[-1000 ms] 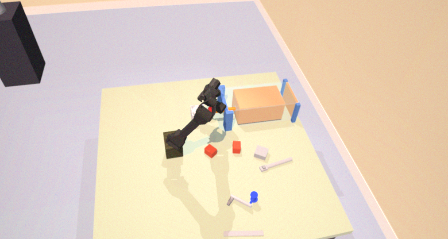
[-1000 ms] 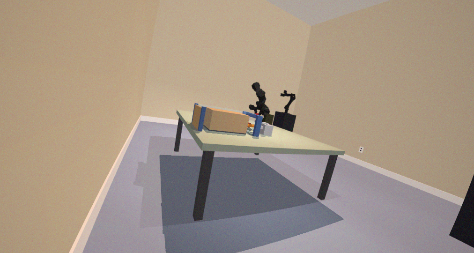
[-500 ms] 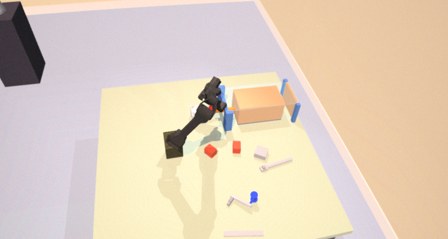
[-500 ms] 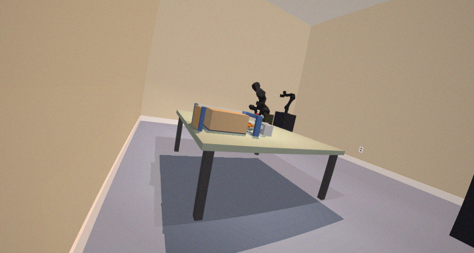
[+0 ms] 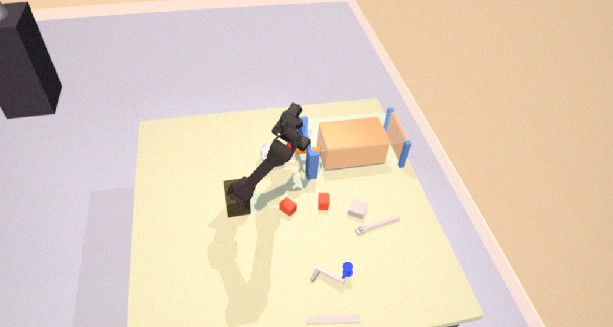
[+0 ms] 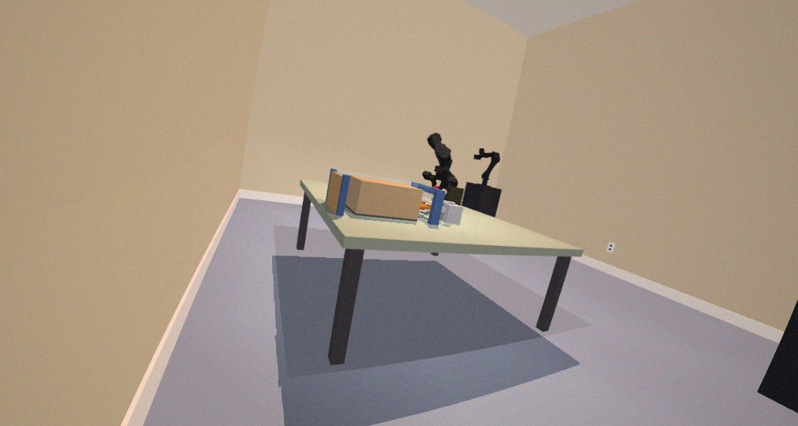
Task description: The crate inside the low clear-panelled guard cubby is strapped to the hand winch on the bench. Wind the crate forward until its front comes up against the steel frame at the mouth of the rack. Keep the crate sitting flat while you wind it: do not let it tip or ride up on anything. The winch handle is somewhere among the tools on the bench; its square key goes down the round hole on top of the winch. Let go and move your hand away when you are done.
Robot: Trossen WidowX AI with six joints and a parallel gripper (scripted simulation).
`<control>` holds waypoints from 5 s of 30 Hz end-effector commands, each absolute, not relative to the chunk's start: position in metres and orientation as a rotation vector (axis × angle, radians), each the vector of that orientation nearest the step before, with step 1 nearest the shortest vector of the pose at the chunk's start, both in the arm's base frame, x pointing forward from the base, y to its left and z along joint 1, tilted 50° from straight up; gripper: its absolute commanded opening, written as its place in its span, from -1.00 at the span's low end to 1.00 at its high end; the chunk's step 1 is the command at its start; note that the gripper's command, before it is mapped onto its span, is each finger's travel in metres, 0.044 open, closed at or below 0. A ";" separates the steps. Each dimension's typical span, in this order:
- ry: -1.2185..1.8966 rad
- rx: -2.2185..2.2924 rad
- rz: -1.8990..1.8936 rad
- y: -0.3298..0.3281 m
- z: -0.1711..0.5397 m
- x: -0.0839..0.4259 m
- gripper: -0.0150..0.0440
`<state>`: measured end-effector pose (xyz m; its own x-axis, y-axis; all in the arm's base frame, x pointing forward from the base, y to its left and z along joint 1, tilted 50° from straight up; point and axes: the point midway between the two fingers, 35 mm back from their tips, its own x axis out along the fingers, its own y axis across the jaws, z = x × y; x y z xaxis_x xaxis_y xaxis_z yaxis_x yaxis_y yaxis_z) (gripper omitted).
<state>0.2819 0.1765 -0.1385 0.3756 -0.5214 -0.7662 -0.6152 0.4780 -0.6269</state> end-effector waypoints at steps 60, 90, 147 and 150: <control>1.264 -1.119 0.101 0.226 -0.194 0.275 -0.49; 1.264 -1.117 0.103 0.243 -0.213 0.257 -0.49; 1.266 -1.114 0.107 0.261 -0.235 0.207 -0.49; 1.267 -1.114 0.108 0.262 -0.236 0.203 -0.49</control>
